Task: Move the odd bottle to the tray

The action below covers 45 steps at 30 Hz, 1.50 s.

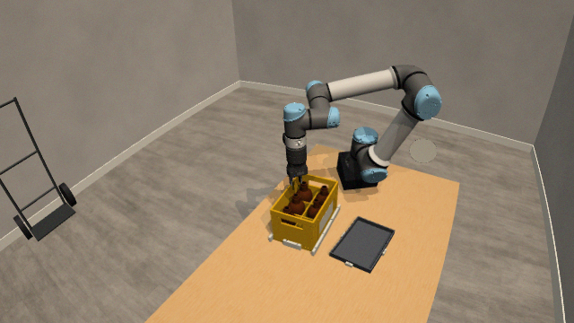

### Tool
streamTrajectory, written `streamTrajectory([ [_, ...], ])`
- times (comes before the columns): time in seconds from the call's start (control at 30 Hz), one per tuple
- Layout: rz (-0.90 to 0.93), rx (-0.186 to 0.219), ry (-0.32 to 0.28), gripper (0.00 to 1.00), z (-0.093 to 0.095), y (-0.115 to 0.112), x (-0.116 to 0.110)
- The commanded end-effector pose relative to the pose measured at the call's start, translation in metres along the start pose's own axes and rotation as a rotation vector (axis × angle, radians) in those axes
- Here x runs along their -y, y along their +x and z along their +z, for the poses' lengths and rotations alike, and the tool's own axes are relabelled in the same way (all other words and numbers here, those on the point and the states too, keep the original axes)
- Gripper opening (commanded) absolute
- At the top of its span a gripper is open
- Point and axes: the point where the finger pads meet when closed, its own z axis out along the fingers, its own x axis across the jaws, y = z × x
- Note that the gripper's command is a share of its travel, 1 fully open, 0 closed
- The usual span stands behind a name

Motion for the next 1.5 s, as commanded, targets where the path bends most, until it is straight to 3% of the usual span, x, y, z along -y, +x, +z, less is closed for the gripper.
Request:
streamTrajectory([
  [0.0,0.000,0.001,0.000,1.00,-0.0004,-0.0003,0.0000],
  [1.0,0.000,0.001,0.000,1.00,0.0002,-0.0004,0.0000],
  [1.47,0.000,0.001,0.000,1.00,0.0090,-0.0007,-0.0002],
])
